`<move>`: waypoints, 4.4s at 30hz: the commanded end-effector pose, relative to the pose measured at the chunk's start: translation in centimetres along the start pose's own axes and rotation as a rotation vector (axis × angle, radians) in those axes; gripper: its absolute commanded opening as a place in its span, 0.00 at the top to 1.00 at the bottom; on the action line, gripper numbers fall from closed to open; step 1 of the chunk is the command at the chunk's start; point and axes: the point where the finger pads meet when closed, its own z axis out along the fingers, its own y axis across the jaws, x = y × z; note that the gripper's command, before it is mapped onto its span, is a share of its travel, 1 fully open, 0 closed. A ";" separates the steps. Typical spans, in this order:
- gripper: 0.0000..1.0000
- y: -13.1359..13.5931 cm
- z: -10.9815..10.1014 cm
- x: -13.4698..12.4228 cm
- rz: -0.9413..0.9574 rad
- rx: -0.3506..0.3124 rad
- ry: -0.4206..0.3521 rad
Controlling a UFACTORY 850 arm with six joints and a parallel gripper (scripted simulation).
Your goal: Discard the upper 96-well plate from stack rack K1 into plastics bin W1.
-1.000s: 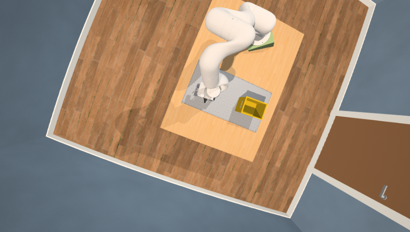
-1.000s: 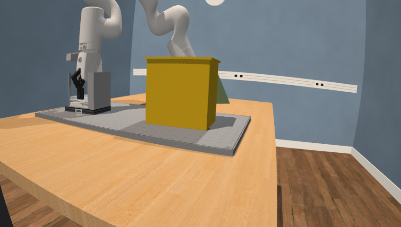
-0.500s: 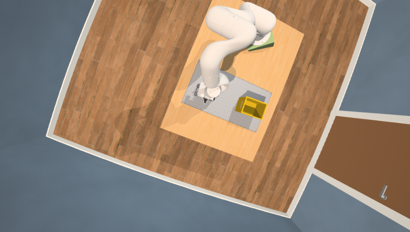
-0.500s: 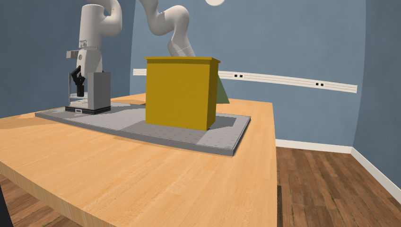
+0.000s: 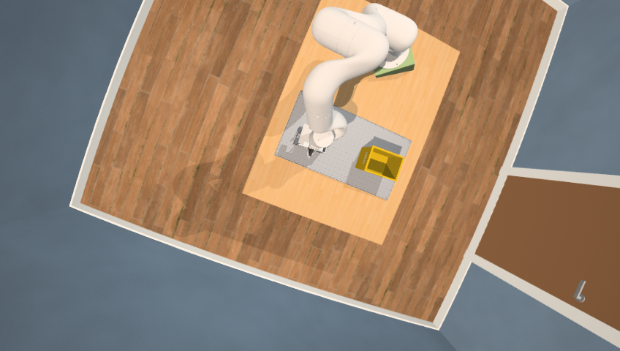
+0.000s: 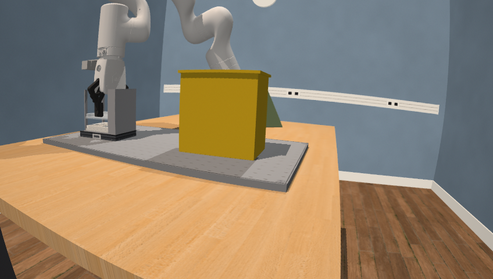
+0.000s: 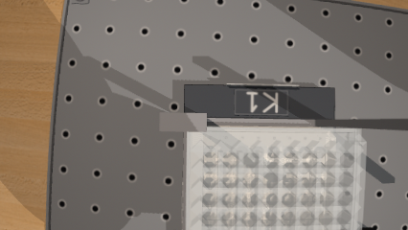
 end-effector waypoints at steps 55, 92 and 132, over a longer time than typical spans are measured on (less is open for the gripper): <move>1.00 -0.1 -8.4 0.0 0.000 0.002 0.000; 1.00 -0.1 -13.9 0.0 0.000 0.002 0.000; 1.00 -0.1 -18.4 0.0 0.001 0.002 0.000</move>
